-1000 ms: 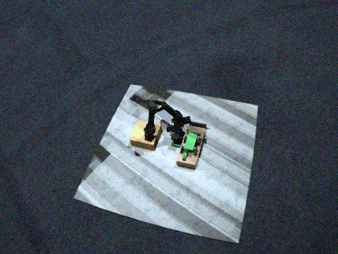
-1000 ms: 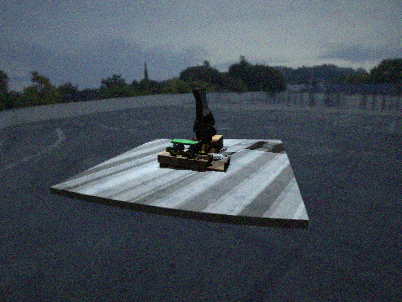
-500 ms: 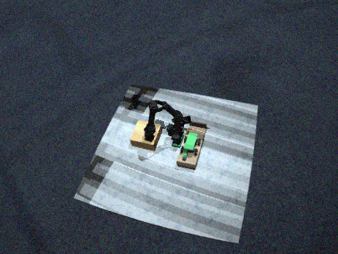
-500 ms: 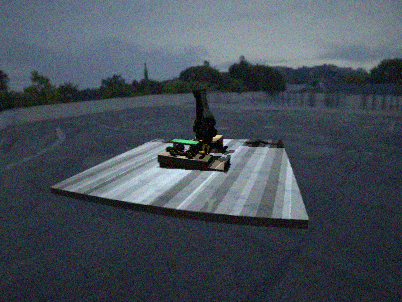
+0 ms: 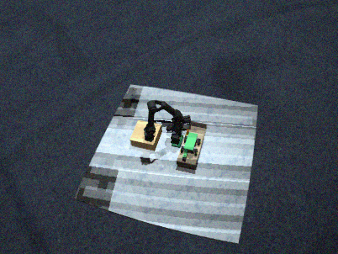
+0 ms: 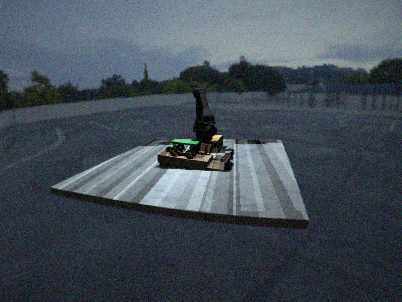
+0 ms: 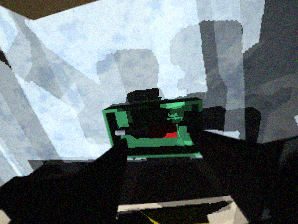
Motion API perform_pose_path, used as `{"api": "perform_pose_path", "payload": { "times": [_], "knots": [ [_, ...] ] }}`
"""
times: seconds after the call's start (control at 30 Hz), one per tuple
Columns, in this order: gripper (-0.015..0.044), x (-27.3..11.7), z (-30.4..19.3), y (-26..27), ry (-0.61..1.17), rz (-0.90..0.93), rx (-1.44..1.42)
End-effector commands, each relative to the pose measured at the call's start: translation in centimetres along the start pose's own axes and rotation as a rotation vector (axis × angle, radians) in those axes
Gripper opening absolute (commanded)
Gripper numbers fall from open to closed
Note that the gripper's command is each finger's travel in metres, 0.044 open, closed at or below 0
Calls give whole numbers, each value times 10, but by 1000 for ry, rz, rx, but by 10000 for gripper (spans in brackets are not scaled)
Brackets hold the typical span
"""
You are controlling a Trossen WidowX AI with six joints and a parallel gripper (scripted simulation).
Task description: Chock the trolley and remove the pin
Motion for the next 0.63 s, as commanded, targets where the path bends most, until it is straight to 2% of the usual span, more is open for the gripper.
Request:
{"api": "perform_pose_path", "payload": {
  "times": [0.0, 0.13, 0.6],
  "knots": [
    [340, -15, -1, 2, 10, -7, 8],
    [440, -25, -1, 4, 11, -7, 9],
    [440, -70, -2, 11, 11, -7, 9]
  ]
}}
Point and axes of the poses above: the point midway between the two fingers, 35 mm back from their tips, its own x axis out along the fingers, its own y axis across the jaws, z = x × y, the point moved 1 cm from there along -x, back along the fingers, and after that the axes turned 1 degree about x, right-handed, at the moved point
